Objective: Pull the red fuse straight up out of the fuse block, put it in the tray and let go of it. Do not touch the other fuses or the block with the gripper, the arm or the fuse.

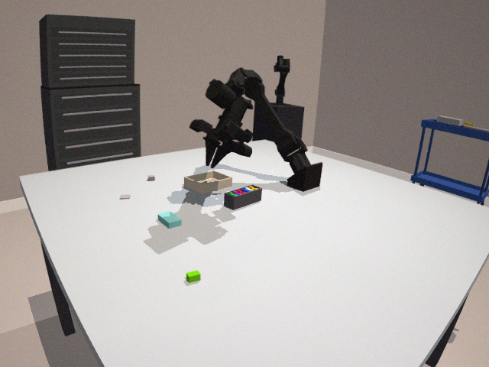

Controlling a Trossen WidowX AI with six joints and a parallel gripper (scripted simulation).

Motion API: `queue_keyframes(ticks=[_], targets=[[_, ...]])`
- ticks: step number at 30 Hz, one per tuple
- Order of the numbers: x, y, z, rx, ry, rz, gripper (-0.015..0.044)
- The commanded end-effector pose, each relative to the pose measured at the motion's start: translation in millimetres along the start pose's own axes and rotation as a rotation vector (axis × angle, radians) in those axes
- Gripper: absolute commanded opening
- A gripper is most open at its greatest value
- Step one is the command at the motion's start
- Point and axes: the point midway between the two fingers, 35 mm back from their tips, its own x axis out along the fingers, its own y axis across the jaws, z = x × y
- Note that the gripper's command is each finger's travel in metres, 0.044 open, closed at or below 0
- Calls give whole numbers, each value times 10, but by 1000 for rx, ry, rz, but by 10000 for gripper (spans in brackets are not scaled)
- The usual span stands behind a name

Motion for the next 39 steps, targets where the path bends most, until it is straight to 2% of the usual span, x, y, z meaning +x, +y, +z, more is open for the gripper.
queue_keyframes(ticks=[1,3,5,39], targets=[[28,808,147,-191,25,387,62],[-18,1002,106,-240,53,494,62],[-34,1051,91,-253,62,522,62],[168,1140,5,-253,63,522,62]])
